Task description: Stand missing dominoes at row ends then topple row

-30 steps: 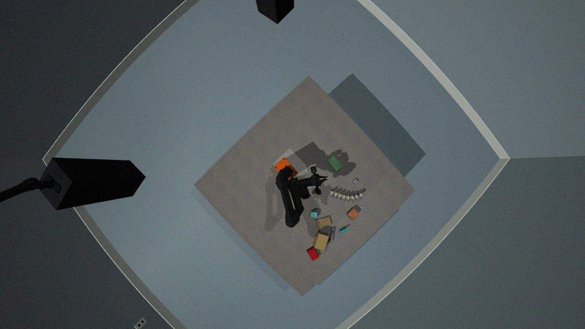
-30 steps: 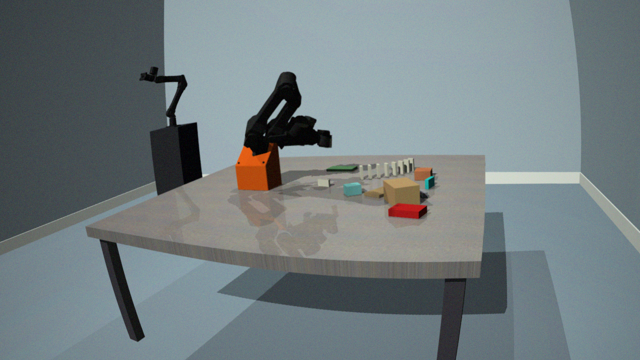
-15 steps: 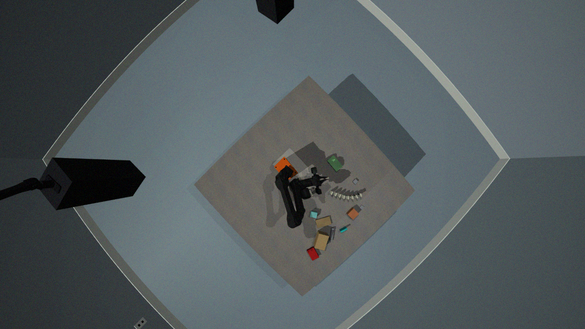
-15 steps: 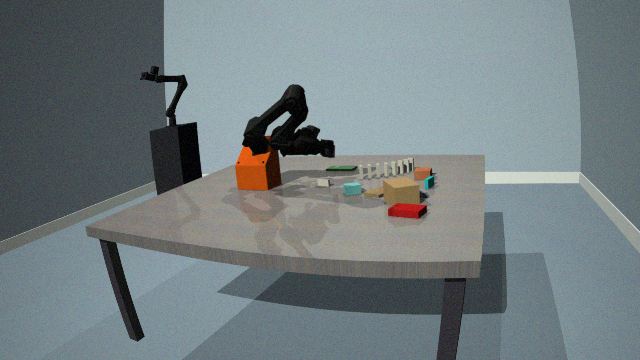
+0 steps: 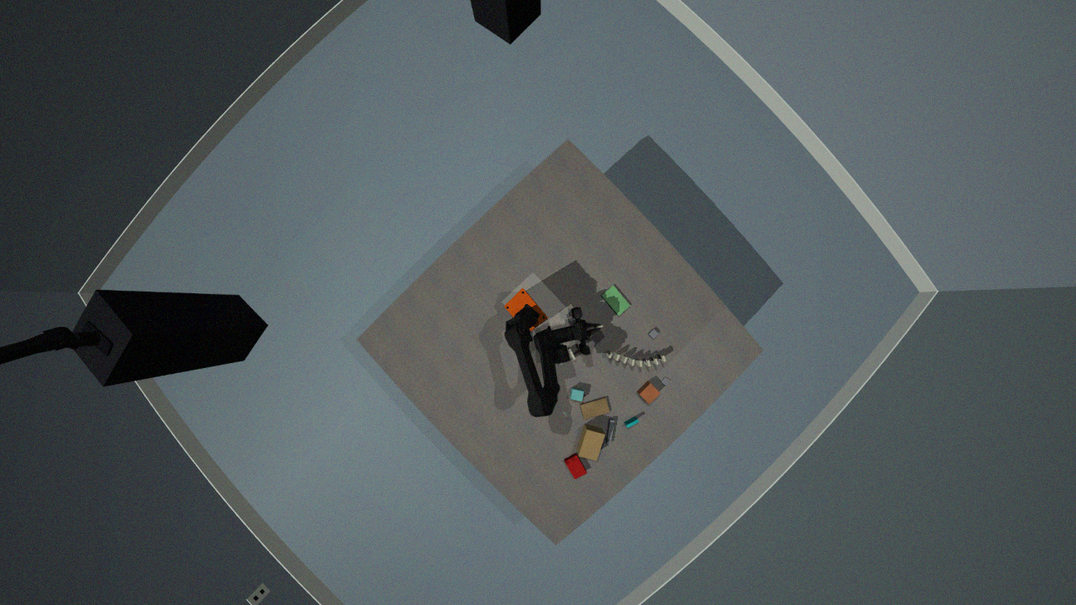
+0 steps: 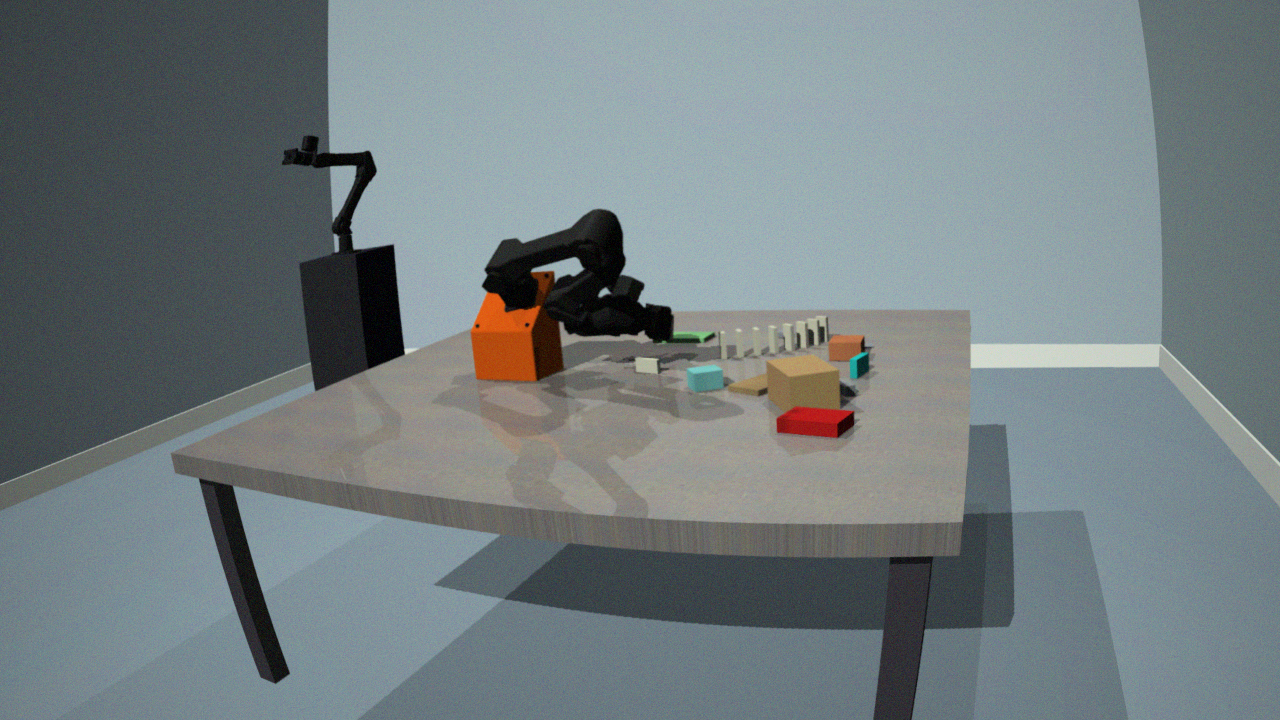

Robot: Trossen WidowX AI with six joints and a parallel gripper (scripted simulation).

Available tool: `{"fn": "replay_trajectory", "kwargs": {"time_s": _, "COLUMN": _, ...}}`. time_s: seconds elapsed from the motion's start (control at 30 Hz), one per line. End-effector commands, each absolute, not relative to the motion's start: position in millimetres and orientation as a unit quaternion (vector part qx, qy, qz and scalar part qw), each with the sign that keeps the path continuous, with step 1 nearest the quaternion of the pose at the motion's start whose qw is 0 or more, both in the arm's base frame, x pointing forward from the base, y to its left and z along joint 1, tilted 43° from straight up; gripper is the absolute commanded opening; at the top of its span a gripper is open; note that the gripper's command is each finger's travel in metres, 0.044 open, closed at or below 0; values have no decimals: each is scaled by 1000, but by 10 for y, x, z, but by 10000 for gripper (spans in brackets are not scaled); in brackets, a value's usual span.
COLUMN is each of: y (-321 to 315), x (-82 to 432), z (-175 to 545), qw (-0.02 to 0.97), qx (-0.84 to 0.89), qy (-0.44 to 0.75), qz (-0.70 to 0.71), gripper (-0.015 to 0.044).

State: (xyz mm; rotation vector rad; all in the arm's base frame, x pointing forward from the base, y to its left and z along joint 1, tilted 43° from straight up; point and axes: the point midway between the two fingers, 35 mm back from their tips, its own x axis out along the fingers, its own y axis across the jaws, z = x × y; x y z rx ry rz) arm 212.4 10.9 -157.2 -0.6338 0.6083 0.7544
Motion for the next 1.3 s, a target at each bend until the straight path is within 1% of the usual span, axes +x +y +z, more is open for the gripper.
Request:
{"fn": "replay_trajectory", "kwargs": {"time_s": 0.0, "y": 54, "x": 2085, "z": -1668, "qw": 839, "qx": -296, "qy": 283, "qz": 358, "gripper": 22}}
{"fn": "replay_trajectory", "kwargs": {"time_s": 0.53, "y": -15, "x": 2043, "z": -1769, "qw": 843, "qx": -294, "qy": 279, "qz": 355, "gripper": 22}}
{"fn": "replay_trajectory", "kwargs": {"time_s": 1.07, "y": -6, "x": 2047, "z": -1758, "qw": 842, "qx": -294, "qy": 279, "qz": 355, "gripper": 440}}
{"fn": "replay_trajectory", "kwargs": {"time_s": 1.27, "y": 289, "x": 2133, "z": -1420, "qw": 843, "qx": -290, "qy": 276, "qz": 358, "gripper": 440}}
